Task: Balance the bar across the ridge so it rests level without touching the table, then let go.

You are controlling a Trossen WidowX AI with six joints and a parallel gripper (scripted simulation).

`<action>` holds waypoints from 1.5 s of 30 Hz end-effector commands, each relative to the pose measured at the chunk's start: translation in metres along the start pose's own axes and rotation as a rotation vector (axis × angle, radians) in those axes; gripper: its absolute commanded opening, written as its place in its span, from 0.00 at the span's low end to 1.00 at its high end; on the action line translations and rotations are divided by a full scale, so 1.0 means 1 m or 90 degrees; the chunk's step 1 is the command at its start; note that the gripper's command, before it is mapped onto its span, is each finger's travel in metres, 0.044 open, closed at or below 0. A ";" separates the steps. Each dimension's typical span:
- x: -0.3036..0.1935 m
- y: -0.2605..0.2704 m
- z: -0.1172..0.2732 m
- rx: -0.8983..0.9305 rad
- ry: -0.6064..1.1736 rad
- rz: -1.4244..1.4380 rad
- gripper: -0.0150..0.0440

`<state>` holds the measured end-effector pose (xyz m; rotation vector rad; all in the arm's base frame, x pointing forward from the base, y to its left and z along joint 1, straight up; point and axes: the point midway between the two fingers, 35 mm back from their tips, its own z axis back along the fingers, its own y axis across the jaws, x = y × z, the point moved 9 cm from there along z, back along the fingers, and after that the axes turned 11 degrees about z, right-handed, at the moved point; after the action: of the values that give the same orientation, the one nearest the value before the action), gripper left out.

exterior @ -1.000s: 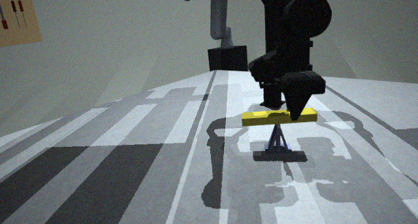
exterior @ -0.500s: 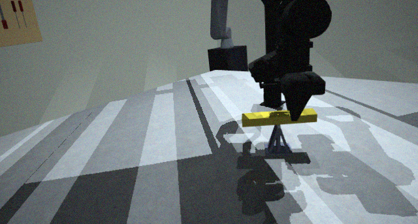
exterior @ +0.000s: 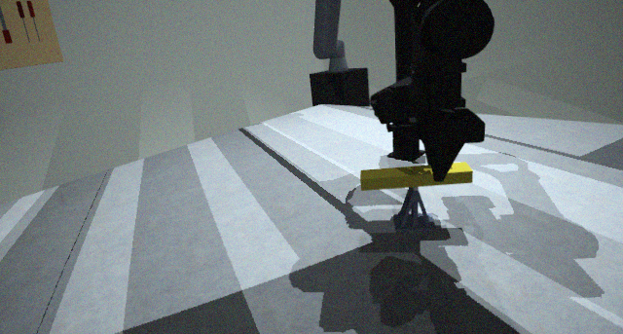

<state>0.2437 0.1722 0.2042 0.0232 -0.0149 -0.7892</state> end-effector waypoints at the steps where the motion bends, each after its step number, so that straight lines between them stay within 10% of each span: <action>1: 0.000 0.000 -0.001 0.000 0.000 -0.002 0.25; 45: 0.000 0.000 -0.004 0.000 0.000 -0.002 0.25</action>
<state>0.2436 0.1721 0.2009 0.0237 -0.0152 -0.7894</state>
